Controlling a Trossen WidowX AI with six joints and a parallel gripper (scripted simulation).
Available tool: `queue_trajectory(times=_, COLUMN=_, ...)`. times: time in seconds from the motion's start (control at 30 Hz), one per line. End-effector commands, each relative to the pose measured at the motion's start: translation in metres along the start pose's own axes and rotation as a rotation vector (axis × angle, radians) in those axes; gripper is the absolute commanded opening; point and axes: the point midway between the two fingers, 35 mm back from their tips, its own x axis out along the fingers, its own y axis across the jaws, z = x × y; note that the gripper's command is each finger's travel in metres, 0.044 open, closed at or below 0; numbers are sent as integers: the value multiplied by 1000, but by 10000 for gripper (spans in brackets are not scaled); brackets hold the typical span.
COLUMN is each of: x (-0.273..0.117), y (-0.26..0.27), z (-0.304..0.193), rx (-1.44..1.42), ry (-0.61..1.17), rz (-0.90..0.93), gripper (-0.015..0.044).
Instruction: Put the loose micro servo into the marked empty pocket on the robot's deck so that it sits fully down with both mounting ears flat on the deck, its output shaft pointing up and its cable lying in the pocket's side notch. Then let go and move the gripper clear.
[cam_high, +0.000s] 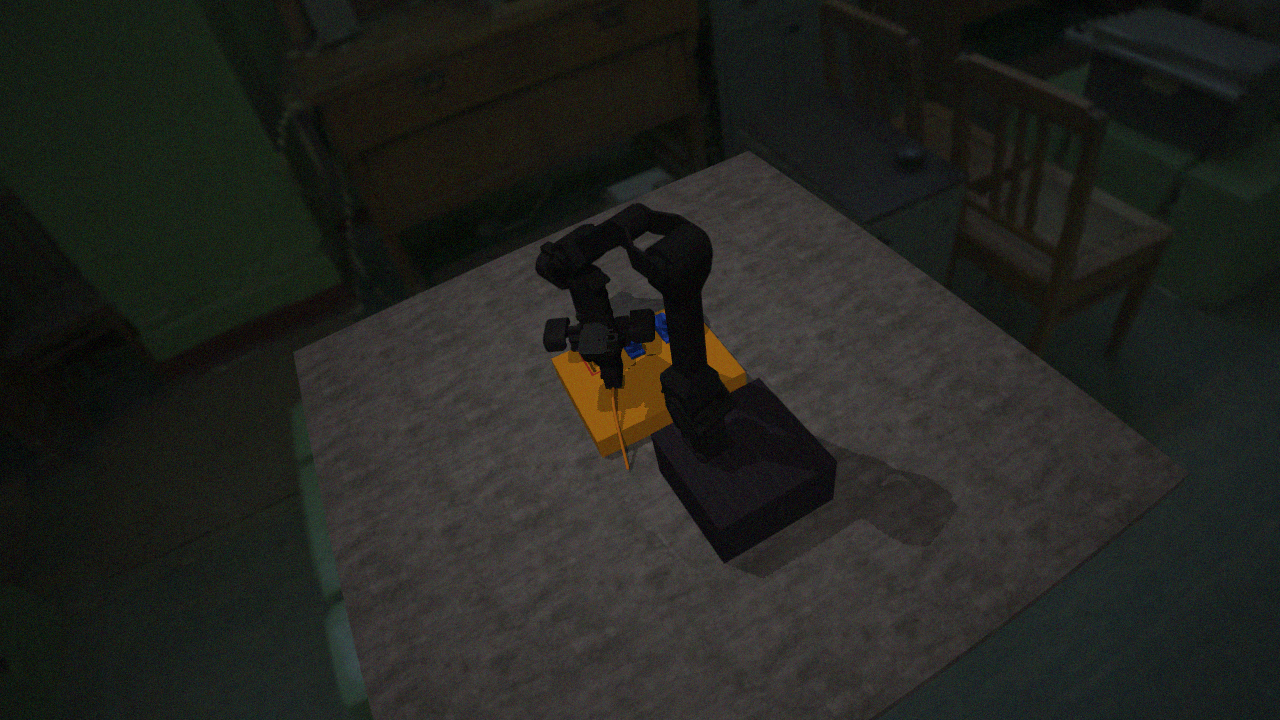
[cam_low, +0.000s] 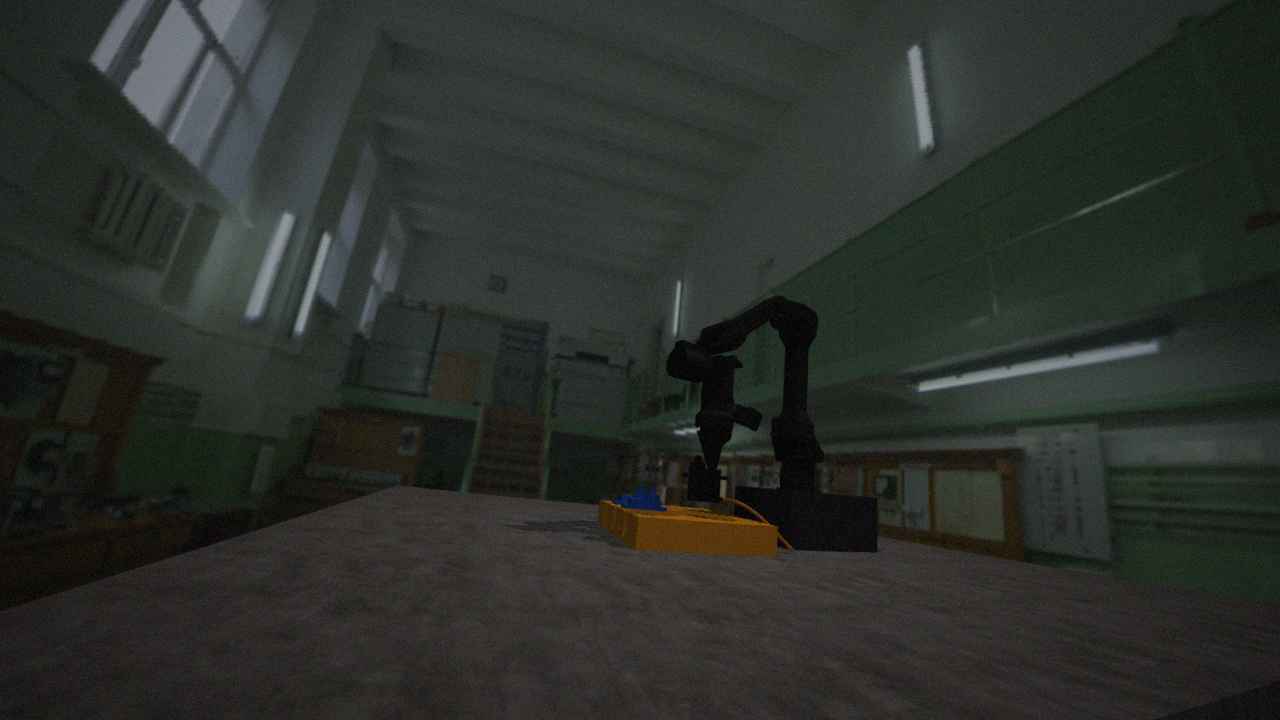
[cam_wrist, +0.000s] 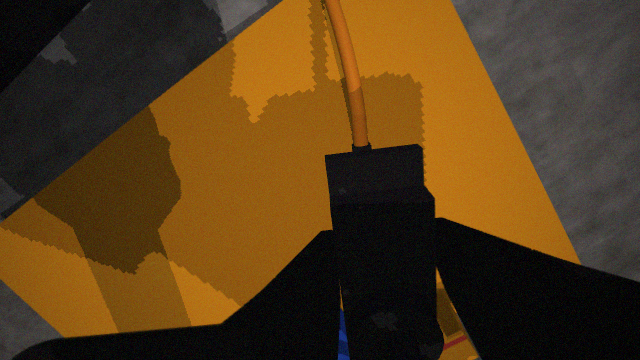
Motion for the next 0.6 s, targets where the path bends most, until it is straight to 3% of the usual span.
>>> queue_trajectory(times=0.0, x=0, y=-3, z=-2, rx=89, ry=1, rz=-5, gripper=0)
queue_trajectory(times=0.57, x=0, y=-3, z=-2, rx=680, ry=0, rz=-6, gripper=0)
